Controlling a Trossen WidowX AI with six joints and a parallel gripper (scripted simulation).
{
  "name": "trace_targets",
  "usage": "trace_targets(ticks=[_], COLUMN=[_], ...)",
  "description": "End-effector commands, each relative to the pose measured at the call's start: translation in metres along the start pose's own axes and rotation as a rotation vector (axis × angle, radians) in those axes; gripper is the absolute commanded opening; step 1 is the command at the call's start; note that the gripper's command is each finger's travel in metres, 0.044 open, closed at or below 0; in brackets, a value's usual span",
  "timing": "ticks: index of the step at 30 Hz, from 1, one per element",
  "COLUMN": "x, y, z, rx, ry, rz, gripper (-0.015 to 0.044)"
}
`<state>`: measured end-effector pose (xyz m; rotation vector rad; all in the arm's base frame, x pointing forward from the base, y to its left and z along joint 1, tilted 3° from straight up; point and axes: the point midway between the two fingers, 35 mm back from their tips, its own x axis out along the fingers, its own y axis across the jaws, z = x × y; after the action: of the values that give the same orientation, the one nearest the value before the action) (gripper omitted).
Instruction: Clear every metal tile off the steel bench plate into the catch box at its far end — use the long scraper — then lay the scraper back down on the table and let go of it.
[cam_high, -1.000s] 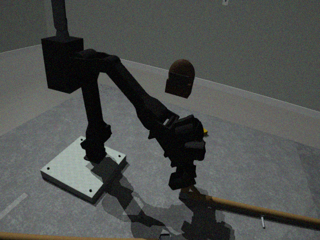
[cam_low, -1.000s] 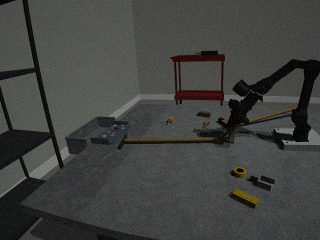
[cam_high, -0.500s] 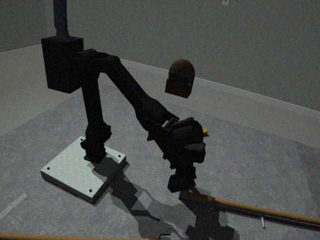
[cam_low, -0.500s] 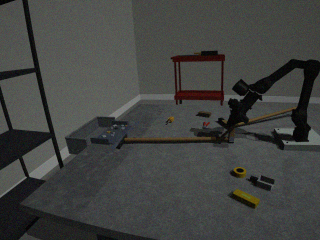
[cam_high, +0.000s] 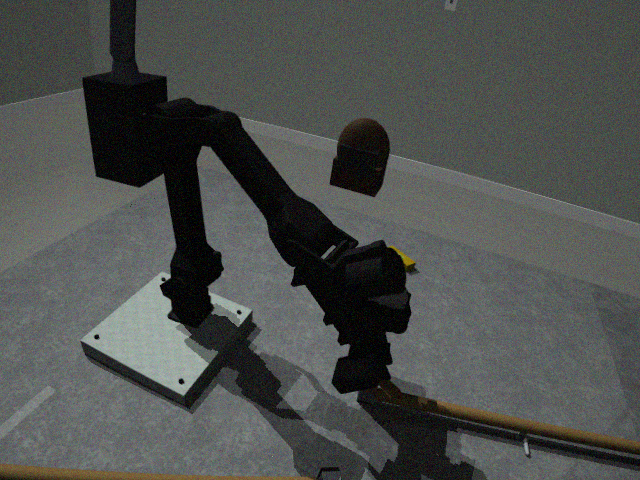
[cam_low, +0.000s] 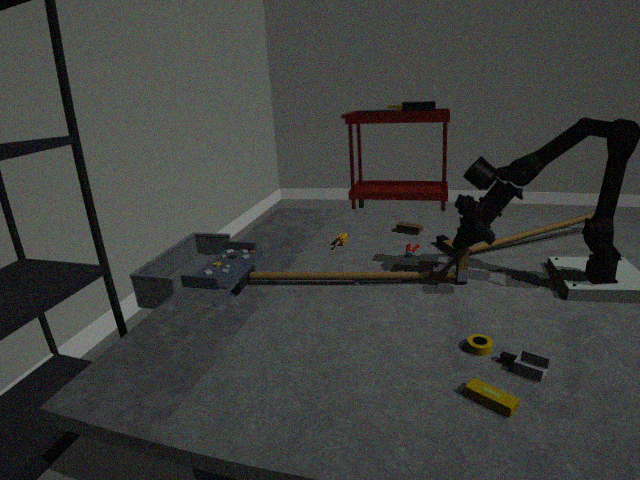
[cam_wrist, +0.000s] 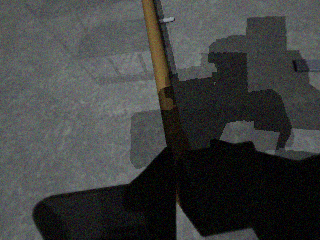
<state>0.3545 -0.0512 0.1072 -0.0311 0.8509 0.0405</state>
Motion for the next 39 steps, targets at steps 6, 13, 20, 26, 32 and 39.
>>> trace_targets(ticks=[6,13,20,26,32,39], x=[-0.001,-0.002,-0.004,-0.004,-0.004,-0.003], y=[-0.026,-0.035,-0.040,-0.033,-0.025,-0.016], z=[0.002,0.001,-0.001,-0.002,-0.001,-0.001], rx=[0.027,0.043,0.066,0.079,0.083,0.085], ry=[-0.001,-0.002,-0.003,-0.003,-0.003,-0.003], rz=[-0.069,-0.083,-0.102,-0.112,-0.113,-0.115], gripper=[0.0000,0.0000,0.0000,0.0000,0.0000,0.0000])
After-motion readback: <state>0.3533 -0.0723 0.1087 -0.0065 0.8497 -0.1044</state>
